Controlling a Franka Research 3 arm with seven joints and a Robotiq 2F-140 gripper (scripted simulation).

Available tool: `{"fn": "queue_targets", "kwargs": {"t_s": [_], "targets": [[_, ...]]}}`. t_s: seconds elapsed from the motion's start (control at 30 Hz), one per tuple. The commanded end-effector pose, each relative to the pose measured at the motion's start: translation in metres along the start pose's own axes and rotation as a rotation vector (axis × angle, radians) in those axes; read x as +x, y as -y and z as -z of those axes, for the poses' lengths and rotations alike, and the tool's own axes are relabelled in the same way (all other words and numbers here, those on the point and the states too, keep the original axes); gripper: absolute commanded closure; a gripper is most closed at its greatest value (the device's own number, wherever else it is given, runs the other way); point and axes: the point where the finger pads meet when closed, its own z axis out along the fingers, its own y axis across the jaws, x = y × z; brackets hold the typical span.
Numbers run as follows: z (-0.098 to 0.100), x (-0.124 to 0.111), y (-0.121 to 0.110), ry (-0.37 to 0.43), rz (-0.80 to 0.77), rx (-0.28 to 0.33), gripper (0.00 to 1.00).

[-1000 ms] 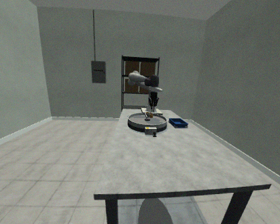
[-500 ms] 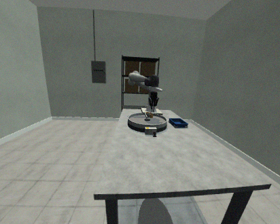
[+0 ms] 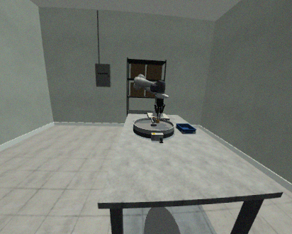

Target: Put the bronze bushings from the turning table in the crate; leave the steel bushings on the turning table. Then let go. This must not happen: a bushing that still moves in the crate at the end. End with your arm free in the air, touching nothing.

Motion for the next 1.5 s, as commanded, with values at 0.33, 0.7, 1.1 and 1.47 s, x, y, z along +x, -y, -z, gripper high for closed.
{"fn": "queue_targets", "kwargs": {"t_s": [0.33, 0.7, 1.1, 1.47], "targets": [[-0.0007, 0.0025, 0.0004, -0.008, -0.003, -0.002, 0.90], [-0.0007, 0.0025, 0.0004, -0.008, -0.003, -0.002, 0.90], [-0.0006, 0.0038, 0.0026, -0.008, -0.003, -0.002, 0.90], [-0.0005, 0.0046, 0.0040, -0.008, -0.003, -0.002, 0.90]]}}
